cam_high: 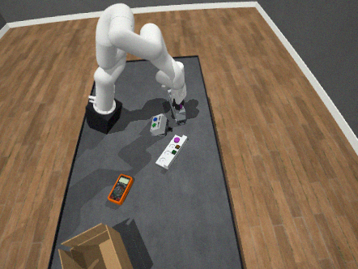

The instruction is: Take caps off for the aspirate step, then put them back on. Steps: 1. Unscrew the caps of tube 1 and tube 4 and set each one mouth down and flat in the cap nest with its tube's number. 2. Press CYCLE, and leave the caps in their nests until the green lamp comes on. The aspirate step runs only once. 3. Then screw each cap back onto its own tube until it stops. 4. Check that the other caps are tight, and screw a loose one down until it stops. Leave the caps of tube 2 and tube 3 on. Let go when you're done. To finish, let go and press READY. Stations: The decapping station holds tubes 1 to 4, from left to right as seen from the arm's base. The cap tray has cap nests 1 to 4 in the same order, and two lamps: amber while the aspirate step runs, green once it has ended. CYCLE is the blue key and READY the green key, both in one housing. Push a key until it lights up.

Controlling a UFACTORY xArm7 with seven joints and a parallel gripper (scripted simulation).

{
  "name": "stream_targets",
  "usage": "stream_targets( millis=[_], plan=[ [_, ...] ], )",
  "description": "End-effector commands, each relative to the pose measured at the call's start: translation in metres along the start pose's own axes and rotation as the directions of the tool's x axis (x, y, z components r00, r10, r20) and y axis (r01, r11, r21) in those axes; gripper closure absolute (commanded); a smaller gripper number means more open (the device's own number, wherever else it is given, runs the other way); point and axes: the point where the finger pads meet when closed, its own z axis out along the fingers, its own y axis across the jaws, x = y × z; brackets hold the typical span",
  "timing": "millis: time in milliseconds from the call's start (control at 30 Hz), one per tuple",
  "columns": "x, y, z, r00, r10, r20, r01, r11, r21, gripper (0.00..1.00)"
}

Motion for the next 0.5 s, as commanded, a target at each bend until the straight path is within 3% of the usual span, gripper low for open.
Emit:
stream_targets(
  millis=[0,267,367,467],
  plan=[
    [-0.001,0.0013,-0.0012,1.0,-0.008,-0.02,0.008,1.0,0.003,0.54],
    [-0.001,0.0013,-0.0012,1.0,-0.008,-0.02,0.008,1.0,0.003,0.54],
    [-0.001,0.0013,-0.0013,0.971,0.24,-0.019,-0.24,0.971,0.008,0.54],
    [-0.001,0.0013,-0.0012,0.935,0.355,-0.018,-0.355,0.935,0.01,0.54]
  ],
)
